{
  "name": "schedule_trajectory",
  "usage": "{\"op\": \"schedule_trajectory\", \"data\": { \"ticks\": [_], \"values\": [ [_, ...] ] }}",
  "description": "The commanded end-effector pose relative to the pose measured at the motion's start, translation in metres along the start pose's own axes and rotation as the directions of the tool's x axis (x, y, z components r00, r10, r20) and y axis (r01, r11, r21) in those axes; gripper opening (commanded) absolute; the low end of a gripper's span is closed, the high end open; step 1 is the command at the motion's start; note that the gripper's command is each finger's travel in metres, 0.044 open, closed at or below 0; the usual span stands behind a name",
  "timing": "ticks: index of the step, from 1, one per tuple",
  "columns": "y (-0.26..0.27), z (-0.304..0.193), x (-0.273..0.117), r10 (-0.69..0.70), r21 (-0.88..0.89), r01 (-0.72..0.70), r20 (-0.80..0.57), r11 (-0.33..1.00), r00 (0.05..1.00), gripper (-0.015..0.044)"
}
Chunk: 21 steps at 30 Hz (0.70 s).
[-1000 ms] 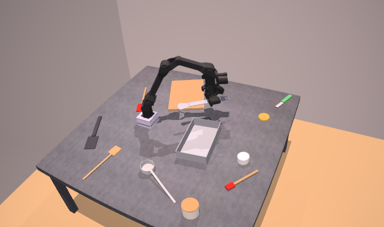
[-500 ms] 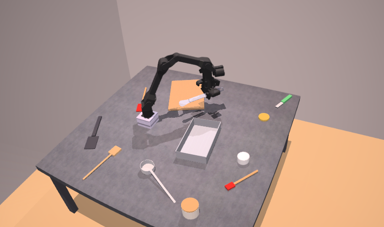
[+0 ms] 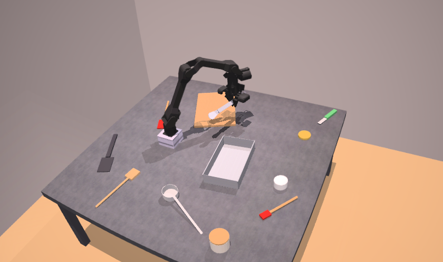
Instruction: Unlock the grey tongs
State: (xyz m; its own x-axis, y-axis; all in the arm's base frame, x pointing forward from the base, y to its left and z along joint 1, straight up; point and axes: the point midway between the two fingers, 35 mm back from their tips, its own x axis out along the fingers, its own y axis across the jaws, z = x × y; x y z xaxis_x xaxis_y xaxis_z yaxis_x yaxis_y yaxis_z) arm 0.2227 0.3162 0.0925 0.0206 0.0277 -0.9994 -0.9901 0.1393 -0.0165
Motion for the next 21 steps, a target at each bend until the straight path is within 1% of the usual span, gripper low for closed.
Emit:
{"op": "schedule_trajectory", "data": {
  "ticks": [1,11,21],
  "values": [
    [0.025,0.009,0.000,0.004,-0.104,-0.004,0.003,0.995,1.000,-0.0150],
    [0.088,0.023,-0.001,0.009,-0.344,-0.007,0.005,0.939,1.000,-0.0150],
    [0.150,0.026,-0.001,0.013,-0.561,-0.009,0.004,0.827,1.000,-0.0150]
  ]
}}
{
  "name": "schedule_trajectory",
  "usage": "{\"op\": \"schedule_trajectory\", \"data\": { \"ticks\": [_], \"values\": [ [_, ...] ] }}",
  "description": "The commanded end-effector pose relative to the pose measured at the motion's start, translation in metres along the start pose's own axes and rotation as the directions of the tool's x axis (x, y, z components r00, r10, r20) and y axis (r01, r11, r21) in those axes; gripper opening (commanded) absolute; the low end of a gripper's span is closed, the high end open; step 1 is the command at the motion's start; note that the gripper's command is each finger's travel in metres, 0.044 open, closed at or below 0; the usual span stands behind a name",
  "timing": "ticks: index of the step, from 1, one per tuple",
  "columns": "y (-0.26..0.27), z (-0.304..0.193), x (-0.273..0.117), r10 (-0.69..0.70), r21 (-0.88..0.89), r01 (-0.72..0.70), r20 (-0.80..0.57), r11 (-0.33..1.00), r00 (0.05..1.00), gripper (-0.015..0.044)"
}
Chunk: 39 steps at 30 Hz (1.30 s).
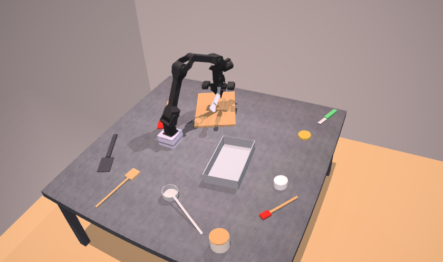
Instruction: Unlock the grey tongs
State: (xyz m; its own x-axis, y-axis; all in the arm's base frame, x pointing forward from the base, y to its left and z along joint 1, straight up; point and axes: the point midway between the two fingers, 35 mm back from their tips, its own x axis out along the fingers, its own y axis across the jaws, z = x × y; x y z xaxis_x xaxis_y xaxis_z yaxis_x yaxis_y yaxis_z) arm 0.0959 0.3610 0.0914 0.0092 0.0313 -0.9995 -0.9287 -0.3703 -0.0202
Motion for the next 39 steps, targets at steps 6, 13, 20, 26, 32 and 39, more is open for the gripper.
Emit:
{"op": "schedule_trajectory", "data": {
  "ticks": [6,13,20,26,32,39],
  "values": [
    [0.035,0.018,0.000,0.002,-0.161,-0.001,0.003,0.987,1.000,-0.0150],
    [0.034,0.019,-0.002,0.017,-0.143,-0.010,0.049,0.990,0.999,-0.0150],
    [0.029,0.023,-0.011,0.066,-0.085,-0.047,0.247,0.995,0.967,-0.0150],
    [0.025,0.024,-0.025,0.094,-0.058,-0.076,0.426,0.995,0.900,-0.0150],
    [0.021,0.023,-0.042,0.107,-0.054,-0.093,0.587,0.994,0.802,-0.0150],
    [0.020,0.016,-0.065,0.117,-0.071,-0.096,0.740,0.993,0.662,-0.0150]
  ]
}}
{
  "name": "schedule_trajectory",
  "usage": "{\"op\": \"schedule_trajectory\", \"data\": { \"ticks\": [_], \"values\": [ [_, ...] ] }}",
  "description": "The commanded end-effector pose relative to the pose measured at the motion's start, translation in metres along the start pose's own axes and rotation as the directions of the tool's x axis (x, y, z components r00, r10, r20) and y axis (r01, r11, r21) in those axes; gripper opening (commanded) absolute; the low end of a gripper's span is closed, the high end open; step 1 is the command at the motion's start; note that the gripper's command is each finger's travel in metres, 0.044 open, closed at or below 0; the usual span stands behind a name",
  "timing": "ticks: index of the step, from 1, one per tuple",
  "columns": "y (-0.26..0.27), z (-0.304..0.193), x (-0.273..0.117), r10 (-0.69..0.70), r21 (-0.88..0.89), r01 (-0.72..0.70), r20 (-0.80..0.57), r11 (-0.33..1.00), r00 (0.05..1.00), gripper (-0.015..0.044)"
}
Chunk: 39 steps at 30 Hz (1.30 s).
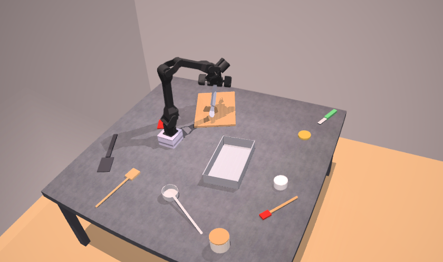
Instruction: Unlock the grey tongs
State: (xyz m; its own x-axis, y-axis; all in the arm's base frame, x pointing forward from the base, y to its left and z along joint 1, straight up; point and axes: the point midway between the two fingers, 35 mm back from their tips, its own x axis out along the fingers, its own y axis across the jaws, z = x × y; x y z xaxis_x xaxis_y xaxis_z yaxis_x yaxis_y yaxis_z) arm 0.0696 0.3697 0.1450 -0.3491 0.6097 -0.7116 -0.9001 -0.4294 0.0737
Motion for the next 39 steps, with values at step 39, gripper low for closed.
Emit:
{"op": "schedule_trajectory", "data": {
  "ticks": [39],
  "values": [
    [0.017,0.014,-0.062,0.060,-0.136,0.000,0.434,0.991,0.899,-0.0150]
  ]
}}
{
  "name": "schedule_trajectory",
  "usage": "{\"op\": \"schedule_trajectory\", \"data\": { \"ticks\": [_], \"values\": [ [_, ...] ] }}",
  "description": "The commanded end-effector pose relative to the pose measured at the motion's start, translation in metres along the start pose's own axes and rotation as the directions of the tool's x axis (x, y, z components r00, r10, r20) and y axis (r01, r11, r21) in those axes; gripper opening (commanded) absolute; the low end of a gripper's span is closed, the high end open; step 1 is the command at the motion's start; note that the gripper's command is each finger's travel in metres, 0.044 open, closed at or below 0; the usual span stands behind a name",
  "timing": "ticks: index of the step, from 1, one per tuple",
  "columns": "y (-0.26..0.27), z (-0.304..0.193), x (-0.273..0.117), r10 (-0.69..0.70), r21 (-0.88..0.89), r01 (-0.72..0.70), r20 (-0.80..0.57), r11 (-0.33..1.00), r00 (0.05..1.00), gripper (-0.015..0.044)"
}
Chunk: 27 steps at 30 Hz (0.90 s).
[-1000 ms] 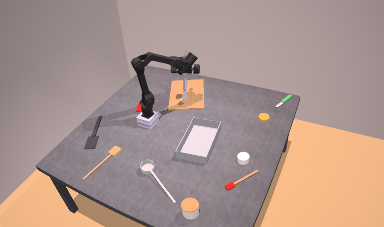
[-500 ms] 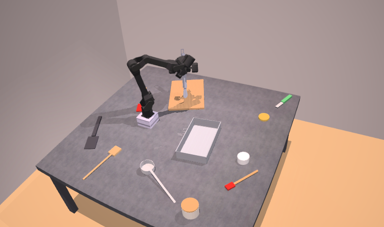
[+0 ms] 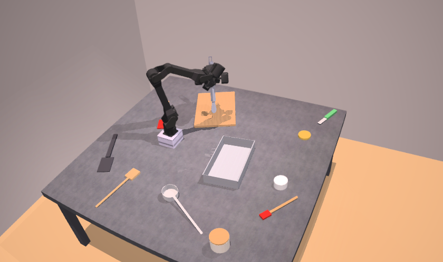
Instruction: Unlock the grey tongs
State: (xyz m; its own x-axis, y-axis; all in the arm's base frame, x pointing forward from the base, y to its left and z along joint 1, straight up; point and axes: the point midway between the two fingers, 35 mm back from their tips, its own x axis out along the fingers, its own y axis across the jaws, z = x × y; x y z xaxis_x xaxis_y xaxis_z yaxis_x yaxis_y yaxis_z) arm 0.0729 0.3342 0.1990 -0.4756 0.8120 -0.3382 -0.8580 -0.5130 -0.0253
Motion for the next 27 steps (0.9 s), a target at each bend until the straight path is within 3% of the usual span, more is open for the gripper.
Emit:
{"op": "schedule_trajectory", "data": {
  "ticks": [1,15,27],
  "values": [
    [0.001,0.001,0.000,0.004,0.001,-0.004,0.007,1.000,1.000,-0.0150],
    [-0.001,0.000,0.002,0.002,0.010,-0.002,-0.008,1.000,1.000,-0.0150],
    [-0.012,-0.023,0.034,-0.003,0.102,0.030,-0.254,0.994,0.967,-0.0150]
  ]
}}
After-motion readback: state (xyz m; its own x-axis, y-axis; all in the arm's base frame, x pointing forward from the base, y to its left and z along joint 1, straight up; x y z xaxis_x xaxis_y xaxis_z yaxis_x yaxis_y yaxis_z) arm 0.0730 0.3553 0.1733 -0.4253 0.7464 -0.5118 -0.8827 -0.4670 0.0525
